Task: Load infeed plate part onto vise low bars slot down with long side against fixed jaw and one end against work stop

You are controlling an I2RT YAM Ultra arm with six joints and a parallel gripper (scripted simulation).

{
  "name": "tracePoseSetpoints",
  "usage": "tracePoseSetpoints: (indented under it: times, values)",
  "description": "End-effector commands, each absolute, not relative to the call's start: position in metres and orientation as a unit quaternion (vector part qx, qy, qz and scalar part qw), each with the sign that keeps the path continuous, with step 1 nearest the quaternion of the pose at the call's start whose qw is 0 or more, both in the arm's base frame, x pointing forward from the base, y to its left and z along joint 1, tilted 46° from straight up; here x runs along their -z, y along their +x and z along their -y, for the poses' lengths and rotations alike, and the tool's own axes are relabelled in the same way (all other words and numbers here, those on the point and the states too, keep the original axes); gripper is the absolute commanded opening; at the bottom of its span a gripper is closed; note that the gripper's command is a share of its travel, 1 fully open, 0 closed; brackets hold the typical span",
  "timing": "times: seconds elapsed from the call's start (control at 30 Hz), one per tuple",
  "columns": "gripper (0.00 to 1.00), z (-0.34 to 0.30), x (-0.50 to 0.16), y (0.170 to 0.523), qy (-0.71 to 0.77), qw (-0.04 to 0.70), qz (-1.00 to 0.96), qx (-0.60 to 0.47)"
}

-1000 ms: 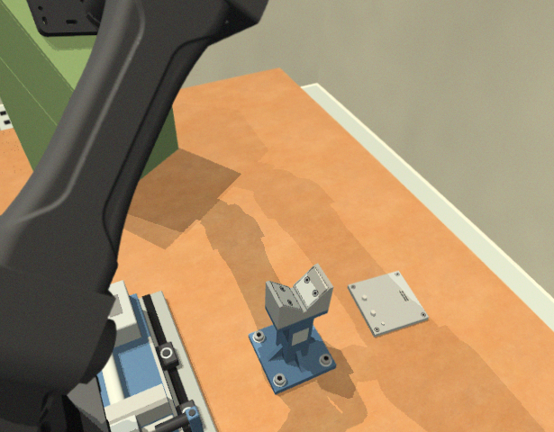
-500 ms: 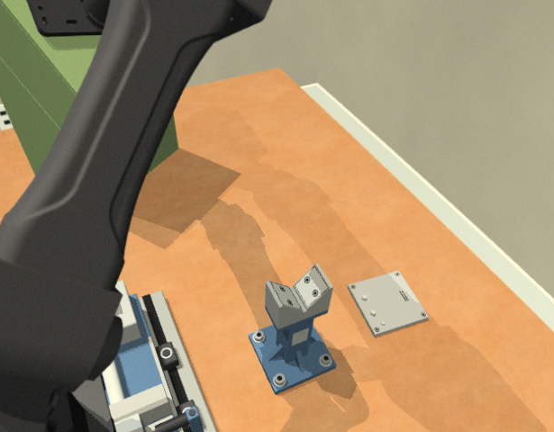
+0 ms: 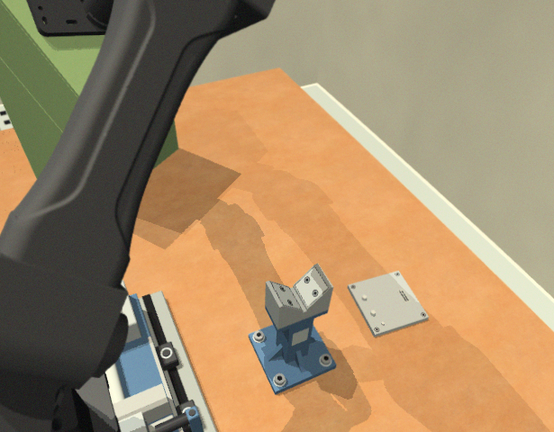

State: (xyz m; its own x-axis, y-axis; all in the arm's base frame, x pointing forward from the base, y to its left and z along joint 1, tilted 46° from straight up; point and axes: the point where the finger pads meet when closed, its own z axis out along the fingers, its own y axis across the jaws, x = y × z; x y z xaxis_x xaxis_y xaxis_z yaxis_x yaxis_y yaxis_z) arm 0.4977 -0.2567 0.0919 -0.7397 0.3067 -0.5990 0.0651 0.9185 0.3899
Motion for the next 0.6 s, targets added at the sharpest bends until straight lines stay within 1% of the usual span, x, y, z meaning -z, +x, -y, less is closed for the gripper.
tracePoseSetpoints:
  times: [0.0,0.57]
  values:
    - [0.0,0.2556,-0.1054,0.4962,0.101,0.358,-0.911,-0.177]
    - [0.0,0.2532,-0.1071,0.4965,0.101,0.358,-0.911,-0.177]
